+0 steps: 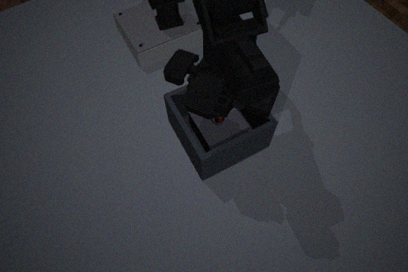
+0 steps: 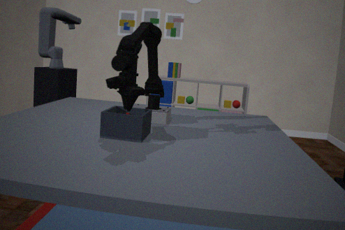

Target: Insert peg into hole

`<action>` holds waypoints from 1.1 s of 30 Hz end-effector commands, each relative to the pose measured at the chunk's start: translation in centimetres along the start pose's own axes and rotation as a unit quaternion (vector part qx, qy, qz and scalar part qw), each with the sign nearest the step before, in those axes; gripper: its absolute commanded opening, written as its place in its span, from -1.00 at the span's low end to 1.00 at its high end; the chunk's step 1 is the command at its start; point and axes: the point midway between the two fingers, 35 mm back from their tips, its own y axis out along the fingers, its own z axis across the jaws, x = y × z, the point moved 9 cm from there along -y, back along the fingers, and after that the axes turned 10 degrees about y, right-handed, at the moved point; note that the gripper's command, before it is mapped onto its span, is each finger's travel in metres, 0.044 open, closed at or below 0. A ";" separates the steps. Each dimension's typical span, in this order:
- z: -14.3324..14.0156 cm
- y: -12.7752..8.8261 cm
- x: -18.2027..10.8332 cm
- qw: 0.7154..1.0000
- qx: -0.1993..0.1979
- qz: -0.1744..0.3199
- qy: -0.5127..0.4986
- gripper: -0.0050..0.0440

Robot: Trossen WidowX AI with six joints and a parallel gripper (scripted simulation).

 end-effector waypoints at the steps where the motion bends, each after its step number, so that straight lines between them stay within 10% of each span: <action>1: -0.1 -2.1 0.0 1.000 0.007 -0.005 0.001 -0.18; 5: -0.1 -2.9 -0.1 1.000 0.007 -0.005 0.001 -0.18; 17: -0.1 -3.5 -0.1 1.000 0.006 -0.005 0.001 0.99; 33: -0.1 -3.5 -0.1 1.000 0.006 -0.005 0.001 1.00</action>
